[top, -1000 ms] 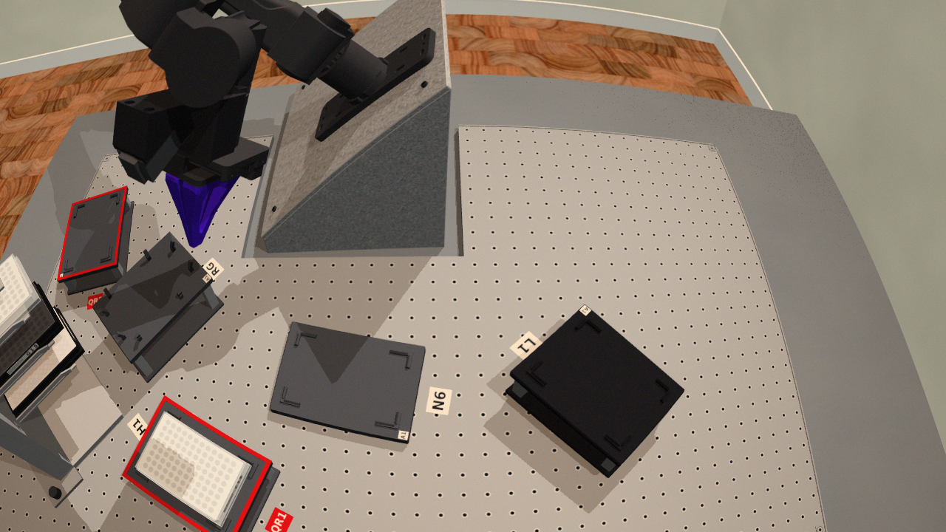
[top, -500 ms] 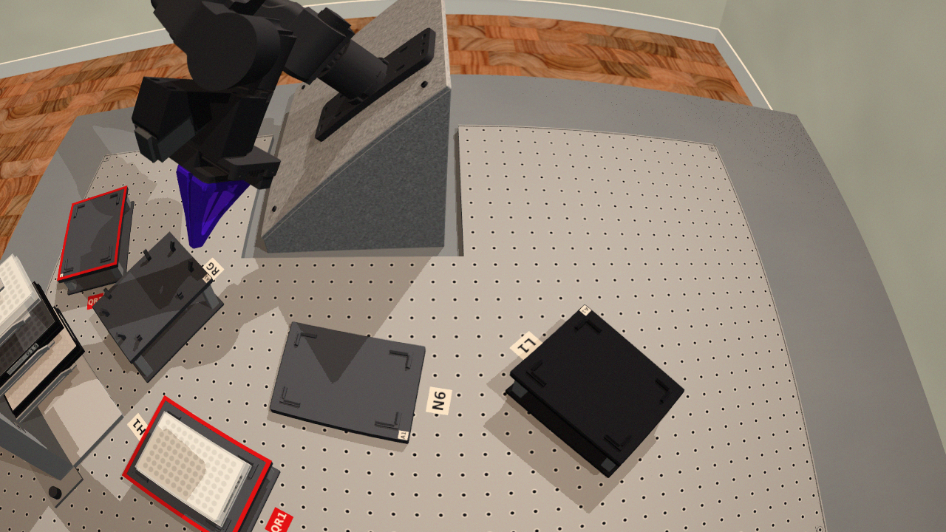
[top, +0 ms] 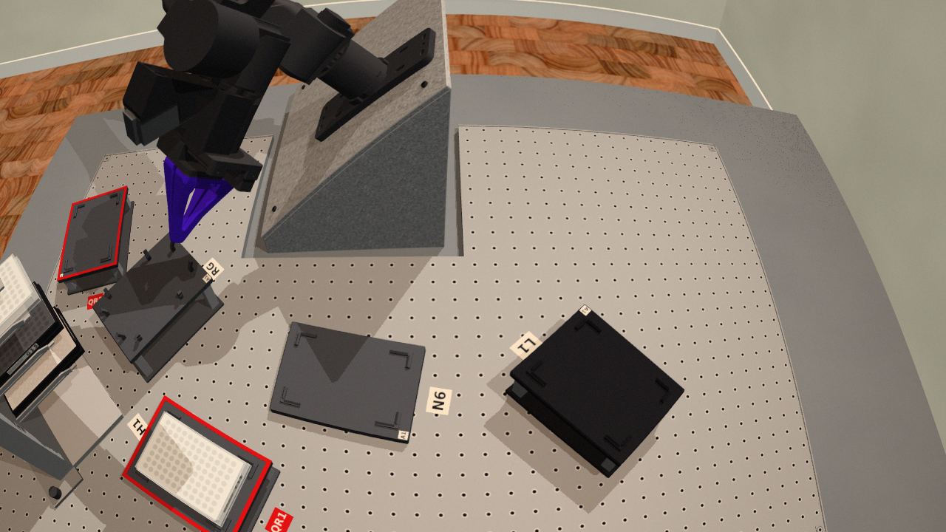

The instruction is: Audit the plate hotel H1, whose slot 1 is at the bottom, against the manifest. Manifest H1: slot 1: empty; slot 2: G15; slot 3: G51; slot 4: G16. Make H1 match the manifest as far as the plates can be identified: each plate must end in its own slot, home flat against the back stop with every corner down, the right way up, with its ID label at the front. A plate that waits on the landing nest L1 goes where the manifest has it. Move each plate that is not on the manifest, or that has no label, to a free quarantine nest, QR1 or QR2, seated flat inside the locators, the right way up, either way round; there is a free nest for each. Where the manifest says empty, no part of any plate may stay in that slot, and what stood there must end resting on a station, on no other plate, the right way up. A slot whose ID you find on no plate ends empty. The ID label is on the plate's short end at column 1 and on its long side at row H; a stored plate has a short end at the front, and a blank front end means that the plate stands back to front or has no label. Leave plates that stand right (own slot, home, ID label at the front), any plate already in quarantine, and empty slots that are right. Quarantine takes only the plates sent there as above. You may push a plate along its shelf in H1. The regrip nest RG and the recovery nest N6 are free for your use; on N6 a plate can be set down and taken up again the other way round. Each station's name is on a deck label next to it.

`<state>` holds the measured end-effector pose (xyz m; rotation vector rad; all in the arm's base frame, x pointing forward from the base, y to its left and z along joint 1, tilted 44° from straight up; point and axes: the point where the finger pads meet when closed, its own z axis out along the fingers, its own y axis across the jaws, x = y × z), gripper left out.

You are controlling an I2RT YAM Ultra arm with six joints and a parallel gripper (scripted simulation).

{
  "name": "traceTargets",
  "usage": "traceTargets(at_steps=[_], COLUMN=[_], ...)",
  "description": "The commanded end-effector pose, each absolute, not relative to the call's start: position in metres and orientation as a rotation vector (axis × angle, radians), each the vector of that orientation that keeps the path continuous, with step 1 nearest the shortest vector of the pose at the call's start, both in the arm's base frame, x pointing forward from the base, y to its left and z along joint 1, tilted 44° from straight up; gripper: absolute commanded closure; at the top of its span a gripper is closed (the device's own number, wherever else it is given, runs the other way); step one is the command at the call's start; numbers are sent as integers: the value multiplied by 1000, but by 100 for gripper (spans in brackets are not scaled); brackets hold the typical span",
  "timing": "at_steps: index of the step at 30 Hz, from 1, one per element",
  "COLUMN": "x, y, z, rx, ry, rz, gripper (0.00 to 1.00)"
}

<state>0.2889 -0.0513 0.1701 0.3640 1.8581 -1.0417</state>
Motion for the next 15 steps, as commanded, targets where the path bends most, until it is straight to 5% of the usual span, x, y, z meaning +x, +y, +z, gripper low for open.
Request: traceTargets(at_steps=[1, 15], x=[289, 275], y=[-54, -82], z=[181, 206], rx=[342, 341], ry=[1853, 1853], rz=[-1039, -1040], gripper=[100, 100])
